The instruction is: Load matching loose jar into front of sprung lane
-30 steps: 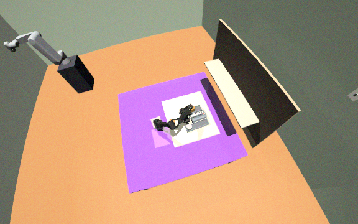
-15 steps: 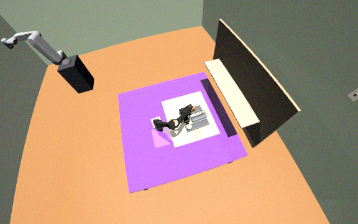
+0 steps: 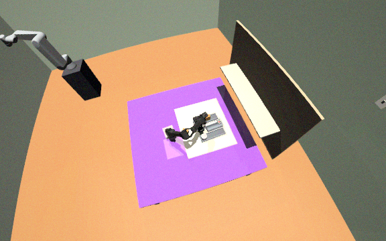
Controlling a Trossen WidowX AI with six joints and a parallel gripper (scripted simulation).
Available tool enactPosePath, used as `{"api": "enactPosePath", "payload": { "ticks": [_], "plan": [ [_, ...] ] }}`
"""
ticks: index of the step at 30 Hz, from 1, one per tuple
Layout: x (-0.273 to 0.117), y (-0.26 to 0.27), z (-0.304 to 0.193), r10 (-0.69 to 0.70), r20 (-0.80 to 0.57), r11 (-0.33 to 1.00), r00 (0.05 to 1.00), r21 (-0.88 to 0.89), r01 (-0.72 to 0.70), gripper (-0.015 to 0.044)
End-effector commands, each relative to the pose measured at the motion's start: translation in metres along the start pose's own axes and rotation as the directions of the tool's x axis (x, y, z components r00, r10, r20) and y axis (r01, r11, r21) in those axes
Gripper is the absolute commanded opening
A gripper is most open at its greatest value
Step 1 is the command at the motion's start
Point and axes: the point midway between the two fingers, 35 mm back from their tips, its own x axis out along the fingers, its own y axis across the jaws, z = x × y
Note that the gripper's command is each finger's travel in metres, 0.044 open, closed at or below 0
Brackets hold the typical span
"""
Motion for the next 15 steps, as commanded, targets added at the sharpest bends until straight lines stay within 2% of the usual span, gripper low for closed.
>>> {"api": "enactPosePath", "payload": {
  "ticks": [1,15],
  "plan": [
    [0.0002,-0.0009,0.0006,-0.005,0.006,1.0,1.0,0.004,0.005,0.0],
    [0.0002,-0.0004,-0.0024,-0.005,0.006,1.0,1.0,0.004,0.005,0.0]
  ]
}}
